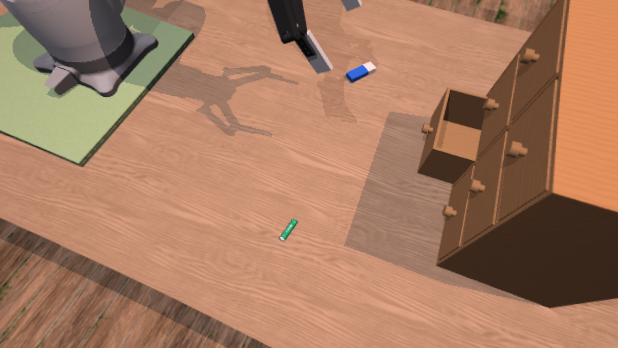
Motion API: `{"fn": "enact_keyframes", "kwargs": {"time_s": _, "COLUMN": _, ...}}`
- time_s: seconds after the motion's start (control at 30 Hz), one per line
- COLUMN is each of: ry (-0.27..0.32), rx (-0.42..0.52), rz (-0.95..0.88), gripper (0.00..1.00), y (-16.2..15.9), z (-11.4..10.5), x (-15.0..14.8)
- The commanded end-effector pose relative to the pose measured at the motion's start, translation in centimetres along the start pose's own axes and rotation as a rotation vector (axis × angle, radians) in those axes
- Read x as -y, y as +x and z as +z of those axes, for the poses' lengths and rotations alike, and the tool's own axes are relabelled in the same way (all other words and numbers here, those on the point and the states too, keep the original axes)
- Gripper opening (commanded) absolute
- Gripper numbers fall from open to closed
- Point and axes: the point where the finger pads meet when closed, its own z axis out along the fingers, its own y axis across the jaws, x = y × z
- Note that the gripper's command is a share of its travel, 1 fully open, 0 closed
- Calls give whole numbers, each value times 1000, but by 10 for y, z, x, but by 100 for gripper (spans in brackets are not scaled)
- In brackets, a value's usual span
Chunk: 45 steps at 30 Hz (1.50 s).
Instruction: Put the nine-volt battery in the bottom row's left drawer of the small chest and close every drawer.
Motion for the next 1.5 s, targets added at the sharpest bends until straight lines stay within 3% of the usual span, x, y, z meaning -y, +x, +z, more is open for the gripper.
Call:
{"fn": "enact_keyframes", "kwargs": {"time_s": 0.0, "ry": -3, "rx": -117, "rz": 1, "gripper": 100, "y": 2, "z": 14, "x": 0}}
{"fn": "enact_keyframes", "kwargs": {"time_s": 0.07, "ry": -4, "rx": -165, "rz": 1, "gripper": 100, "y": 3, "z": 20, "x": -1}}
{"fn": "enact_keyframes", "kwargs": {"time_s": 0.37, "ry": -12, "rx": -199, "rz": 2, "gripper": 100, "y": 5, "z": 23, "x": -3}}
{"fn": "enact_keyframes", "kwargs": {"time_s": 0.9, "ry": 24, "rx": -235, "rz": -3, "gripper": 100, "y": 4, "z": 29, "x": 8}}
{"fn": "enact_keyframes", "kwargs": {"time_s": 1.47, "ry": -6, "rx": -302, "rz": 0, "gripper": 100, "y": 6, "z": 36, "x": -1}}
